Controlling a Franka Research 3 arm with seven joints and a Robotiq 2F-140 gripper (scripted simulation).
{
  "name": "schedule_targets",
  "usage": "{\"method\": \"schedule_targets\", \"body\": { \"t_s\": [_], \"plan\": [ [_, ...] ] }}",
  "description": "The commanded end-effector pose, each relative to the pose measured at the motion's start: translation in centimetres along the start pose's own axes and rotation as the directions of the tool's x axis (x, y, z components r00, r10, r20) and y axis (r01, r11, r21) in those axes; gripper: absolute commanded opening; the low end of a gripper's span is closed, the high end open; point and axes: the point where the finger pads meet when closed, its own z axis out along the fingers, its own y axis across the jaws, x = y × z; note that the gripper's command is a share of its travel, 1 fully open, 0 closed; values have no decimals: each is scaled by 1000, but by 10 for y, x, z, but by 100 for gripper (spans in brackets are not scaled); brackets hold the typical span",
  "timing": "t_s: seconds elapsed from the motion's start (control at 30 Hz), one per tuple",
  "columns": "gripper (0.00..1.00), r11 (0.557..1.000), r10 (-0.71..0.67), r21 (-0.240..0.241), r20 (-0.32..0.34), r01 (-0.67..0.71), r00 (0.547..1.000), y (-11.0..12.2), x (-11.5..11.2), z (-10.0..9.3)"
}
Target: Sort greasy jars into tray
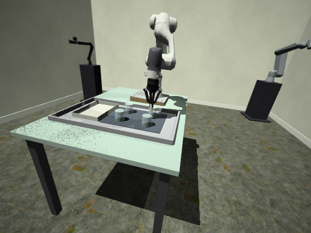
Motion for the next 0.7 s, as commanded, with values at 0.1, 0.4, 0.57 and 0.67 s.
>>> {"method": "schedule_targets", "body": {
  "t_s": [0.1, 0.4, 0.57, 0.67],
  "plan": [
    [0, 1000, 1, 0, -4, -1, 1000, -2, 0, 1],
    [0, 1000, 1, 0, -4, -1, 1000, -2, 0, 1],
    [100, 1000, 1, 0, -4, -1, 1000, -2, 0, 1],
    [100, 1000, 1, 0, -4, -1, 1000, -2, 0, 1]
  ]
}}
